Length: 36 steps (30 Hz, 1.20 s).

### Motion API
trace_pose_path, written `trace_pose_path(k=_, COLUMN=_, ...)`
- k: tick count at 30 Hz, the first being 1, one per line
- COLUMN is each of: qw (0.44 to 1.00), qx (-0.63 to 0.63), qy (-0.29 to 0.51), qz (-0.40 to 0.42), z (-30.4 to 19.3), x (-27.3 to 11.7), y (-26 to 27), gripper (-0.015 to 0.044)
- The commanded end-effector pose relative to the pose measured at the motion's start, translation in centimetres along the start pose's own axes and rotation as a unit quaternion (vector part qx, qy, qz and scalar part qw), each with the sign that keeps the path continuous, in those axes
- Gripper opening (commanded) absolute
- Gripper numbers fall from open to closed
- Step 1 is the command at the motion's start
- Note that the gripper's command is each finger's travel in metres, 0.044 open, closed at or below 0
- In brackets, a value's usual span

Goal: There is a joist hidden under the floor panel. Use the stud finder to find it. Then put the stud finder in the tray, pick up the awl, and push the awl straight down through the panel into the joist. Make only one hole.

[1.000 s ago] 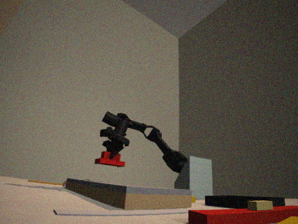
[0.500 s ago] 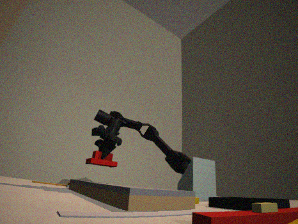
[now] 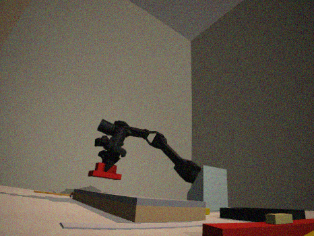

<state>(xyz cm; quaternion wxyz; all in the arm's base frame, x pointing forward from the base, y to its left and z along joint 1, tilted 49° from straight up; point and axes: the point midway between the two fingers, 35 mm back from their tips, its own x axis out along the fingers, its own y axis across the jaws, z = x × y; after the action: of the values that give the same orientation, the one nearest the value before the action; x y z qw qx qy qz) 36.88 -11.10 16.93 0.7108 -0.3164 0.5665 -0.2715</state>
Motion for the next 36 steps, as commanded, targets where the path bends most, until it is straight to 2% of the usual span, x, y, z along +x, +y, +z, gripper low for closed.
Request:
trace_pose_path(k=1, qw=1.000, qx=-0.003, qy=-0.004, qz=0.002, z=0.0, x=0.4, y=0.2, gripper=0.0000)
trace_pose_path(k=36, qw=1.000, qx=-0.003, qy=-0.005, qz=0.000, z=-1.5, x=5.3, y=0.1, gripper=0.0000)
